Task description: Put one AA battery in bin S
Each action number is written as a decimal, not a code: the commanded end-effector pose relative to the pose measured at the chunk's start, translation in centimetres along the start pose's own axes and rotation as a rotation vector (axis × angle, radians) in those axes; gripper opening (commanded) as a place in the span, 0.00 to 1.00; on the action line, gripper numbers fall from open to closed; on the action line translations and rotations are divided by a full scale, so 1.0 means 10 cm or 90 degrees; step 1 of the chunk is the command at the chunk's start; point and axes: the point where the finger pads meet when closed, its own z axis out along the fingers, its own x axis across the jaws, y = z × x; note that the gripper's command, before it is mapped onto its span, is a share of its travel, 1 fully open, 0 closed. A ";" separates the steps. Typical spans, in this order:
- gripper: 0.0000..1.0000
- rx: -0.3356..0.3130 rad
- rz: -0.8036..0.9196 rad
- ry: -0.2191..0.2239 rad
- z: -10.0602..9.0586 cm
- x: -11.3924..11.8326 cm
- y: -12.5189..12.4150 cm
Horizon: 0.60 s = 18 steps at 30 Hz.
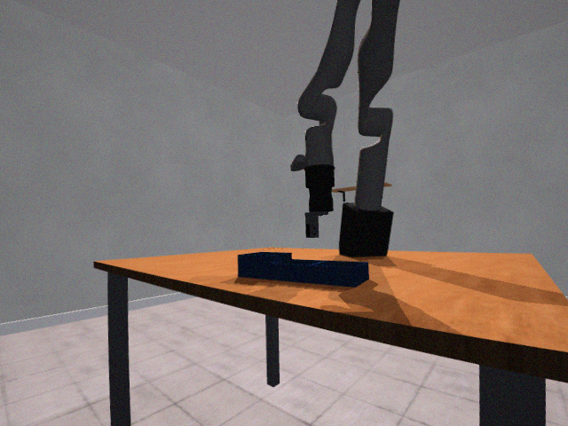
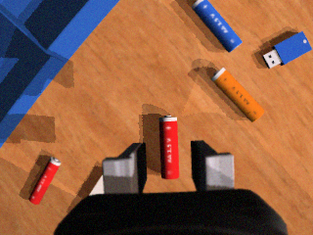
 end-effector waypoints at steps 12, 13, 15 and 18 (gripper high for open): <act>0.60 0.001 0.000 0.000 0.08 0.00 0.00; 0.60 0.001 0.000 0.000 0.12 0.00 0.00; 0.60 0.001 0.000 0.000 0.12 0.00 0.00; 0.60 0.001 0.000 0.000 0.24 0.02 0.01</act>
